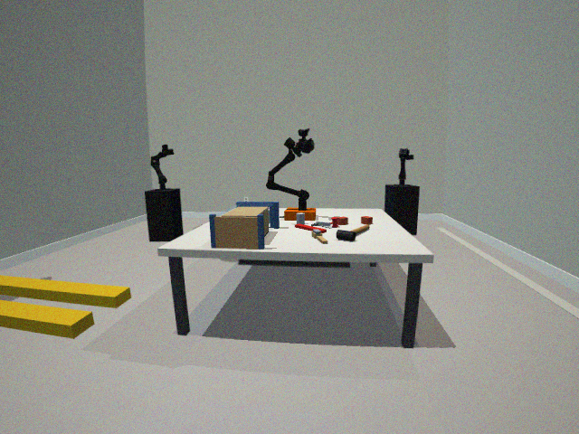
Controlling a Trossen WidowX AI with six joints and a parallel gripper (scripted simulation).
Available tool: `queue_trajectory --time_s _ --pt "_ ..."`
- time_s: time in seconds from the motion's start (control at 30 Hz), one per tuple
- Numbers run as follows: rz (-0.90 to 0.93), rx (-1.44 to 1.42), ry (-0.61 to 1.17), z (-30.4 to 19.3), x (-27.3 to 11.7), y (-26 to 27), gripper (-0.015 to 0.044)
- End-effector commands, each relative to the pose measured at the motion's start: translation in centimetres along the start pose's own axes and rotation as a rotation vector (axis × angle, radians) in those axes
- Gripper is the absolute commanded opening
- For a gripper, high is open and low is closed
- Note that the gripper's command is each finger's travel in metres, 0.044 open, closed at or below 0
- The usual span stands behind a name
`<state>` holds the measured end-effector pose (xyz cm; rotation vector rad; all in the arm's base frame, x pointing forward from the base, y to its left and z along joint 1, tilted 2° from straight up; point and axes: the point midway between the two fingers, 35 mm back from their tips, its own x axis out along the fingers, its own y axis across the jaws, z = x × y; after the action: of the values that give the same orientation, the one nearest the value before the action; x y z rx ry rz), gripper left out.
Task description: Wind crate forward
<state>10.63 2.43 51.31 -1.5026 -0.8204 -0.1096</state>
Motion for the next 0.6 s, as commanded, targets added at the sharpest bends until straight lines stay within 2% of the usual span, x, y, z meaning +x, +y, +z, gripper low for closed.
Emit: queue_trajectory --time_s 0.0,0.17,0.3,0.4,0.57 --pt "0.002 0.002 -0.001 0.1 0.1 0.0 0.0426" --pt "0.046 0.054 -0.018 2.8 1.5 0.9 0.044" --pt "0.12 0.231 -0.045 5.7 3.2 2.5 0.044" --pt "0.18 0.174 -0.107 8.4 4.3 4.4 0.044" --pt "0.278 0.361 -0.101 10.4 5.5 6.7 0.044"
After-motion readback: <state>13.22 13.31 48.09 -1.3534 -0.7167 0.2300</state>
